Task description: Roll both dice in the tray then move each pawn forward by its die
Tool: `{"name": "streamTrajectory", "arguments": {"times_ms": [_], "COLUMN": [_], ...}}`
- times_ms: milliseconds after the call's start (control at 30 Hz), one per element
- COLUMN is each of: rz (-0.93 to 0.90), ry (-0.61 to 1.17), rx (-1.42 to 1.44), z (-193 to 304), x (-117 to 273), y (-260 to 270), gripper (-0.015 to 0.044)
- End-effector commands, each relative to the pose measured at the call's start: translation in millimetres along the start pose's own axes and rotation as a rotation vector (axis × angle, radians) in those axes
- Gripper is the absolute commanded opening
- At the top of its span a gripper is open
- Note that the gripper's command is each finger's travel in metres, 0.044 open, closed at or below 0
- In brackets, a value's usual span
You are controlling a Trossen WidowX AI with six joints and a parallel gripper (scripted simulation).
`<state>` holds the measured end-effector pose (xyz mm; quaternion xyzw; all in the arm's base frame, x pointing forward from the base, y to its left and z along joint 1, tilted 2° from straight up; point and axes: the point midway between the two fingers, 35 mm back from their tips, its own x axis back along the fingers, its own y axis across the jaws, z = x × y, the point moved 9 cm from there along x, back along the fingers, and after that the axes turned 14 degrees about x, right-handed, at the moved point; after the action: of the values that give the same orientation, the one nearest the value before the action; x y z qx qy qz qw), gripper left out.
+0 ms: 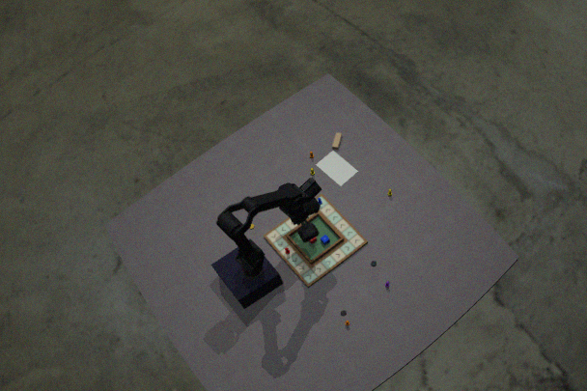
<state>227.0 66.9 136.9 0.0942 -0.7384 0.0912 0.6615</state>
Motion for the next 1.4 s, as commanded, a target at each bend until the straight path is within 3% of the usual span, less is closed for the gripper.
{"name": "streamTrajectory", "arguments": {"times_ms": [0,133,1367], "rz": [0.013,0.024,0.024], "ry": [0.046,0.069,0.07], "rx": [-0.112,-0.188,-0.188], "z": [50.2,81.1,85.8], "x": [-11.9,-21.9,-76.2], "y": [6.1,4.2,2.9], "gripper": [0.02,0.02,0.02]}}
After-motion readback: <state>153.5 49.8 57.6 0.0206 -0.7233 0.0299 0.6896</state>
